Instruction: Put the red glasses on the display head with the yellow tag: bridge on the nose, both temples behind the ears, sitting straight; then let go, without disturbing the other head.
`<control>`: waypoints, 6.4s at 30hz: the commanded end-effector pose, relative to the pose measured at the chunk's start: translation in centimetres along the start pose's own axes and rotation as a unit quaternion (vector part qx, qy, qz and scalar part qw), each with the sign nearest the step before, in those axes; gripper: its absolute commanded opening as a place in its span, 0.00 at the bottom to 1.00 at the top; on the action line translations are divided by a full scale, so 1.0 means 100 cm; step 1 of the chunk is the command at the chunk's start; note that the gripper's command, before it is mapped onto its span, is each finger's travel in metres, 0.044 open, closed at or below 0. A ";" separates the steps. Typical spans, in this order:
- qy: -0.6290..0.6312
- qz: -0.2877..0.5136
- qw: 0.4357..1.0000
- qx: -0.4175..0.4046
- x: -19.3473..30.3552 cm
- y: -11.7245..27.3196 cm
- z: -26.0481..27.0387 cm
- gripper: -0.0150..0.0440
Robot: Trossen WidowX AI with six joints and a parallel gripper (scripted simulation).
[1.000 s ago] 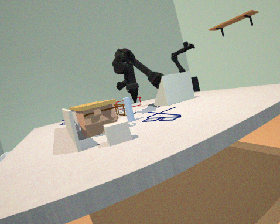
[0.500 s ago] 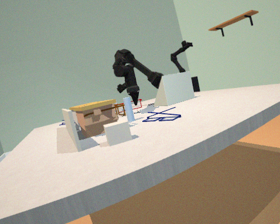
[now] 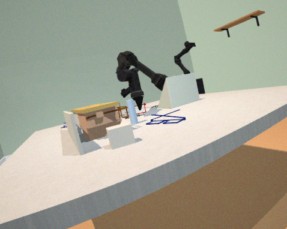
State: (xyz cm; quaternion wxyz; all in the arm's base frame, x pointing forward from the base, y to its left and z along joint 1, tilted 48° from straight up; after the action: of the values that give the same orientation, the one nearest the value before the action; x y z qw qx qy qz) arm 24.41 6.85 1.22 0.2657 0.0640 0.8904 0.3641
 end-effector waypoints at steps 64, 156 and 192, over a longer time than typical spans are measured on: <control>0.006 -0.004 1.000 0.001 0.002 0.044 -0.003 0.59; 0.009 0.001 1.000 -0.001 -0.001 0.028 -0.004 0.25; 0.255 -0.025 0.964 -0.071 -0.023 0.123 -0.048 0.25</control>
State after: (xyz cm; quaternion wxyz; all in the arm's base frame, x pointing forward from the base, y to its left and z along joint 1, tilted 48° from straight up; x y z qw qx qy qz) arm 23.14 12.55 12.32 0.0862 -0.0440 0.9039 0.4166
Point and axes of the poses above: the point midway between the two fingers, 35 mm back from their tips, its own y axis back along the fingers, its own z axis across the jaws, x = y × z, the point moved 6 cm from there along y, back along the fingers, and after that the axes turned 9 degrees about -y, right-handed, at the moved point
